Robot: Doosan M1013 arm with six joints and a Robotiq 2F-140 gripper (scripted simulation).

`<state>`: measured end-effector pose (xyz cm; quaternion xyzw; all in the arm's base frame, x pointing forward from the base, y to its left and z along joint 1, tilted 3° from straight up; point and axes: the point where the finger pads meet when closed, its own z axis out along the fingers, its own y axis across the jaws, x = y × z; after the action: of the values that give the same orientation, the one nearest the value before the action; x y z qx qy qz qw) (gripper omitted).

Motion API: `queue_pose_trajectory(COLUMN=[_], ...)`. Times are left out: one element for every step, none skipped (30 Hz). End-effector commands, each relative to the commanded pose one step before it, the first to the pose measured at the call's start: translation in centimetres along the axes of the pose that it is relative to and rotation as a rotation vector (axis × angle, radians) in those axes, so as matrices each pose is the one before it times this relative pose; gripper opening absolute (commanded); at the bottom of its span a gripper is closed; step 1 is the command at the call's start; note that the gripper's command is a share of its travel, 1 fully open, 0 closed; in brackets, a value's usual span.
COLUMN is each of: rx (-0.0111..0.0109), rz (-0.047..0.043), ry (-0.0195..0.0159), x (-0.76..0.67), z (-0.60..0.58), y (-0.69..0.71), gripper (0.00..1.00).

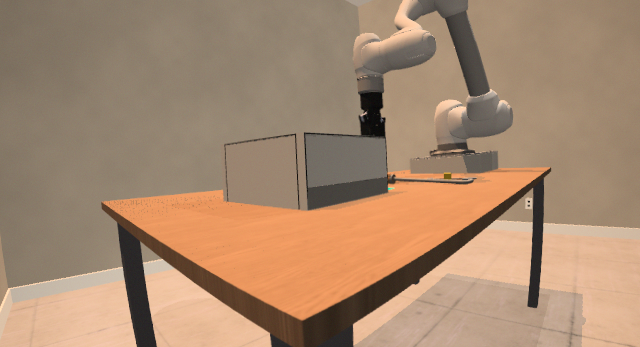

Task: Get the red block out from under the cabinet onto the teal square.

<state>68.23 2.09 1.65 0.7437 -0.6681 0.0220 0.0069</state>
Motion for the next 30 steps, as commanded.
queue_pose_trajectory(rx=[0.00015, 0.0, 0.0, 0.0, 0.0, 0.0, 0.0, 0.0, 0.0, 0.0, 0.0, 0.0, 0.0, 0.0, 0.0, 0.0, 0.0, 0.0, 0.0, 0.0, 0.0, 0.0, 0.0, 0.0, 0.0, 0.0, 0.0, 0.0, 0.0, 0.0], rz=[-0.00002, 0.0, 0.0, 0.0, 0.0, 0.0, 0.0, 0.0, 0.0, 0.0, 0.0, 0.0, 0.0, 0.0, 0.0, 0.0, 0.0, 0.0, 0.0, 0.0, 0.0, 0.0, 0.0, 0.0, 0.0, 0.0, 0.0, 0.0, 0.0, 0.0], ry=[-0.00017, 0.0, 0.0, 0.0, 0.0, 0.0, 0.0, 0.0, 0.0, 0.0, 0.0, 0.0, 0.0, 0.0, 0.0, 0.0, 0.0, 0.0, 0.0, 0.0, 0.0, 0.0, 0.0, 0.0, 0.0, 0.0, 0.0, 0.0, 0.0, 0.0], x=[-0.004, 0.0, 0.0, 0.0, 0.0, 0.0, 0.0, 0.0, 0.0, 0.0, 0.0, 0.0, 0.0, 0.0, 0.0, 0.0, 0.0, 0.0, 0.0, 0.0, 0.0, 0.0, 0.0, 0.0, 0.0, 0.0, 0.0, 0.0, 0.0, 0.0], z=[-0.013, 0.002, 0.005, 0.009, 0.014, 0.019, 0.026, 0.034, 0.042, 0.05, 0.058, 0.067, 0.076, 0.085, 0.093, 0.0, 0.0, 0.102, 0.11, 0.118, 0.125, 0.132, 0.139, 0.145, 0.149, 0.154, 0.158, 0.161, 0.164, 0.166], y=[-0.001, 0.0, 0.0, 0.0, 0.0, 0.0, 0.0, 0.0, 0.0, 0.0, 0.0, 0.0, 0.0, 0.001, 0.0, 0.0, 0.0, 0.0, 0.0, 0.0, 0.0, 0.0, 0.0, 0.0, 0.0, 0.0, 0.0, 0.0, 0.0, 0.0], gripper=[0.34, 0.34, 0.34, 0.34, 0.34, 0.34, 0.34, 0.34, 0.34, 0.34, 0.34, 0.34, 0.34, 0.34, 0.34, 0.34, 0.34, 0.34, 0.34, 0.34, 0.34, 0.34, 0.34, 0.34, 0.34, 0.34, 0.34, 0.34, 0.34, 0.34])
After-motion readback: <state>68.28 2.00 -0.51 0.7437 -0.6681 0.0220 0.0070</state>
